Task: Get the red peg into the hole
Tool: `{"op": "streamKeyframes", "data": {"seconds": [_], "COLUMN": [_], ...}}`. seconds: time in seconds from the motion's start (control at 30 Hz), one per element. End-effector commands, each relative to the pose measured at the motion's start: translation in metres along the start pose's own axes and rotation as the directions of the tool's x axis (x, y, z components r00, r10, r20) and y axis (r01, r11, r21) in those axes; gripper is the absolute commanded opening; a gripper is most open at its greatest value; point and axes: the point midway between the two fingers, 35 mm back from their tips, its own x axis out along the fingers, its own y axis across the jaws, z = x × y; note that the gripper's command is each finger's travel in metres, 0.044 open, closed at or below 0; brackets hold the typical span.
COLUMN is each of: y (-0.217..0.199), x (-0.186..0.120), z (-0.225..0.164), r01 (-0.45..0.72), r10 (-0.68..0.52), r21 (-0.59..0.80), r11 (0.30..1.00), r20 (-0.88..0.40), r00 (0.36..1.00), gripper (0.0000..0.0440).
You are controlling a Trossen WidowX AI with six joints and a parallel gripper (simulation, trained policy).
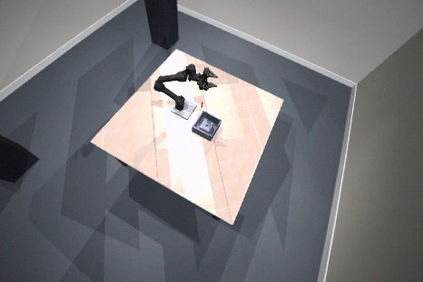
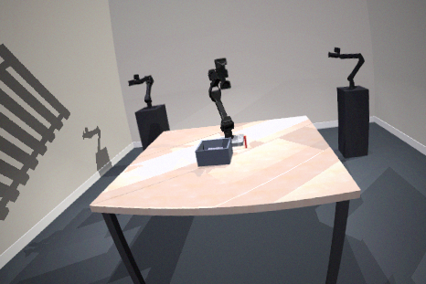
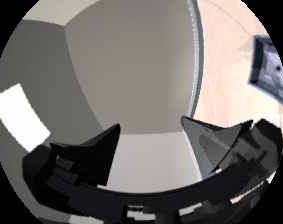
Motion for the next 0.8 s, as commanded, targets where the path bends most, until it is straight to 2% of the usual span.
{"op": "streamKeyframes", "data": {"seconds": [0.0,0.17,0.37,0.57,0.77], "y": [-0.041,-0.082,-0.130,-0.173,-0.213], "x": [0.010,0.012,0.008,-0.005,-0.024], "z": [-0.007,-0.014,-0.022,-0.031,-0.039], "r01": [0.146,0.297,0.461,0.599,0.705], "r10": [-0.147,-0.304,-0.483,-0.643,-0.780], "r21": [-0.064,-0.131,-0.212,-0.295,-0.377], "r11": [0.987,0.946,0.862,0.744,0.601], "r20": [-0.020,-0.040,-0.062,-0.077,-0.082], "r00": [0.989,0.952,0.874,0.762,0.621], "gripper": [0.0440,0.0440,0.0440,0.0440,0.0440]}}
